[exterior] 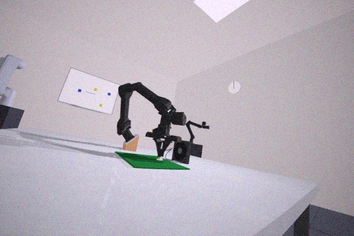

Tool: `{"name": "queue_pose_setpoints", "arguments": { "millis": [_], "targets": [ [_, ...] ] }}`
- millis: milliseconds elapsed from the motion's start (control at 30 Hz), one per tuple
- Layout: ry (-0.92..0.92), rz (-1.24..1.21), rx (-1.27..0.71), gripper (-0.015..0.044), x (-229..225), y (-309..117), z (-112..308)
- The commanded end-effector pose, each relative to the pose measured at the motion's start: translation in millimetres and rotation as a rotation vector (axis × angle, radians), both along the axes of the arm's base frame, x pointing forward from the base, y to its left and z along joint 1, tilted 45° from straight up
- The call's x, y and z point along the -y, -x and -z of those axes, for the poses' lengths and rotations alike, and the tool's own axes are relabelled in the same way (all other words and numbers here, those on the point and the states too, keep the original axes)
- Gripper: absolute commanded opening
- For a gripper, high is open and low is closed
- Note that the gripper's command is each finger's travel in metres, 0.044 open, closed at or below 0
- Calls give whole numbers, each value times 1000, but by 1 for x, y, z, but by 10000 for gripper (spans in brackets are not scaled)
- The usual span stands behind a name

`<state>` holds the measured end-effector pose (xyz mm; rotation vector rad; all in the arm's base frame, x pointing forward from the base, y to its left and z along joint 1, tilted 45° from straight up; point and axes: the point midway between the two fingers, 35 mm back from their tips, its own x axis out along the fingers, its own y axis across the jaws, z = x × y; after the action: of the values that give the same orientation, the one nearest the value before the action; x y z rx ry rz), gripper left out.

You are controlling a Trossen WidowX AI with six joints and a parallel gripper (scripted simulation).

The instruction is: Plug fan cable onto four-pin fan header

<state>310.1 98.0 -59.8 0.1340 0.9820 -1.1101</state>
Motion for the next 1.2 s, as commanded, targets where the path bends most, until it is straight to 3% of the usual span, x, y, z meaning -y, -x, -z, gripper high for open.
{"name": "queue_pose_setpoints", "arguments": {
  "millis": [0,500,833,1167],
  "targets": [
    [4,-6,-2,0,3,-1,2],
    [4,-6,-2,0,9,-1,9],
    [2,-1,-2,260,7,0,7],
    [2,-6,-3,260,-31,5,-32]
  ]
}}
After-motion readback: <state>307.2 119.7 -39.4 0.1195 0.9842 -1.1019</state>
